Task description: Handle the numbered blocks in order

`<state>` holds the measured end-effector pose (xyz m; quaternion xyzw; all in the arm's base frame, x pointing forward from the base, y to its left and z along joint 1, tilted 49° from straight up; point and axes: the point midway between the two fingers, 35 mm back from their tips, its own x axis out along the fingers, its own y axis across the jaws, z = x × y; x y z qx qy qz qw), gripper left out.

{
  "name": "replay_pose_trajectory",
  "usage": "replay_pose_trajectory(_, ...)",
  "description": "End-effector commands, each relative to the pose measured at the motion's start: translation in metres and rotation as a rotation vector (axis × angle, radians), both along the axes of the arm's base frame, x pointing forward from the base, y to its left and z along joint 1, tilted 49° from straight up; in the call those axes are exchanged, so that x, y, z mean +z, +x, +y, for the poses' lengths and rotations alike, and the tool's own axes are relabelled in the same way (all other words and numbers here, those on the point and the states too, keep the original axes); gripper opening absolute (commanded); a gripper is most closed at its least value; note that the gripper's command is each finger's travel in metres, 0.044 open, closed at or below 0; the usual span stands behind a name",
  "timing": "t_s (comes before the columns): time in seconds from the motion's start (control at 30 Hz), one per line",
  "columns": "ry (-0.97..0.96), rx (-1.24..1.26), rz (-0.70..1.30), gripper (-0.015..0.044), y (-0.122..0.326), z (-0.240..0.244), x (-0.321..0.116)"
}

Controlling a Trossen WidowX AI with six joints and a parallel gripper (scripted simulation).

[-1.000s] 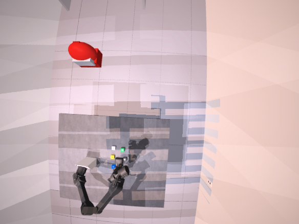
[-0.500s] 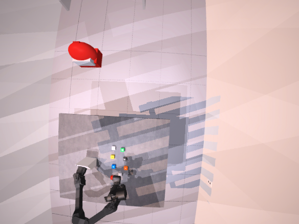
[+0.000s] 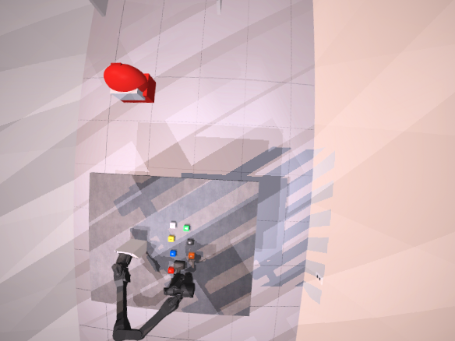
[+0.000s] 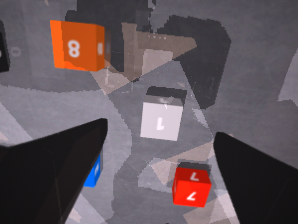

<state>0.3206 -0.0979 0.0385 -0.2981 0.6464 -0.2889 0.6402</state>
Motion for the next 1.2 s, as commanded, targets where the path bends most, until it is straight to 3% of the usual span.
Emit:
replay_pose_trajectory(0.0, -0.005, 0.012, 0.002, 0.04, 0.0, -0.004, -0.005)
replay_pose_trajectory(0.83, -0.006, 0.012, 0.002, 0.04, 0.0, -0.032, -0.029)
replay_pose_trajectory(1.17, -0.006, 0.012, 0.002, 0.0138, 0.0, -0.032, -0.029)
